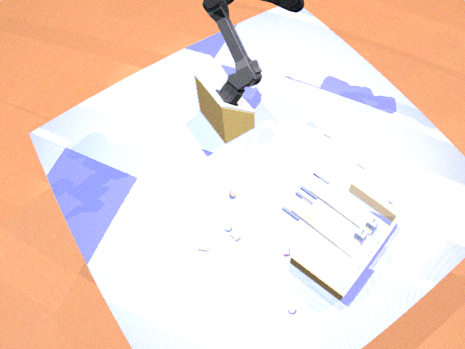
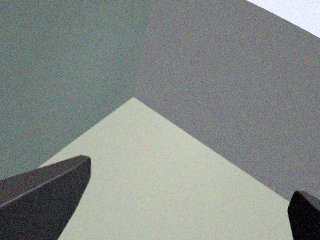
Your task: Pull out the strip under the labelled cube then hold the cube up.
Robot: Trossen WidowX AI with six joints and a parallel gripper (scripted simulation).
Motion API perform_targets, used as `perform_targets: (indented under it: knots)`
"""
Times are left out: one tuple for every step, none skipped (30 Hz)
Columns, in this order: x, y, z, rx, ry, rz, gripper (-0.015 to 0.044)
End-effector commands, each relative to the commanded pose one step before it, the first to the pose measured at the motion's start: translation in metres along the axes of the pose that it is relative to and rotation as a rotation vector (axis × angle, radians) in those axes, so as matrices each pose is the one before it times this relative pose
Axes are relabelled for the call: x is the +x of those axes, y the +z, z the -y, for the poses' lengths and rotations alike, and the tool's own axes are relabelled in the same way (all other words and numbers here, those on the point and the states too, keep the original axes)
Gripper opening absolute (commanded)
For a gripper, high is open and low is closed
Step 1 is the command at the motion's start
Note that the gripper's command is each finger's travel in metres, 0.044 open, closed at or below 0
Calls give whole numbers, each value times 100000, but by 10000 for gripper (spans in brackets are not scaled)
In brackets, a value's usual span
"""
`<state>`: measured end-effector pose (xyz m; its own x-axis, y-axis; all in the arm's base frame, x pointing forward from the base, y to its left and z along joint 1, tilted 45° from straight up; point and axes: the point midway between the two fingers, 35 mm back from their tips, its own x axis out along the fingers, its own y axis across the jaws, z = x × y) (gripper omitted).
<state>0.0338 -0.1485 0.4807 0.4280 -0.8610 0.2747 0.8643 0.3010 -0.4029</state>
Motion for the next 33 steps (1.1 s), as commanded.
perform_targets:
  knots:
    - [-30, 172, -85, 72, -604, 606, 400]
    - [-91, 514, -269, 213, -1739, 1866, 400]
    - [-150, 851, -495, 349, -2642, 3264, 400]
    - [-175, 1015, -679, 421, -2750, 4171, 400]
    - [-165, 994, -768, 433, -2245, 4380, 400]
    - [-155, 963, -858, 456, -1721, 4544, 400]
    - [-144, 924, -947, 494, -1183, 4662, 400]
    - [-133, 876, -1036, 544, -636, 4733, 400]
    - [-122, 819, -1123, 610, -83, 4755, 400]
    - [-111, 753, -1206, 689, 469, 4730, 400]
    - [-100, 678, -1286, 784, 1016, 4655, 400]
    - [-90, 595, -1360, 894, 1554, 4533, 400]
    - [-80, 505, -1429, 1020, 2078, 4364, 400]
    - [-70, 407, -1490, 1162, 2582, 4151, 400]
    - [-62, 303, -1544, 1319, 3063, 3894, 400]
    - [-54, 193, -1589, 1492, 3516, 3598, 400]
    - [-48, 78, -1625, 1680, 3937, 3265, 400]
    - [-42, -40, -1652, 1884, 4322, 2898, 400]
    - [-37, -161, -1668, 2102, 4669, 2503, 400]
    - [-34, -284, -1674, 2334, 4974, 2083, 400]
    - [-28, -382, -1568, 2336, 4930, 1558, 400]
    - [-27, -488, -1551, 2560, 5110, 1155, 400]
    - [-26, -594, -1530, 2799, 5265, 749, 400]
    - [-27, -697, -1500, 3049, 5381, 338, 400]
    - [-29, -798, -1462, 3307, 5458, -73, 400]
    - [-31, -894, -1415, 3574, 5497, -481, 400]
    - [-35, -985, -1361, 3848, 5500, -881, 400]
    - [-39, -1071, -1301, 4128, 5466, -1269, 400]
    - [-44, -1151, -1233, 4414, 5399, -1643, 400]
    - [-50, -1225, -1160, 4704, 5299, -1999, 400]
    - [-57, -1335, -1124, 5300, 5337, -2405, 400]
    - [-66, -1412, -1043, 5670, 5216, -2769, 400]
    - [-74, -1467, -948, 5992, 5016, -3082, 400]
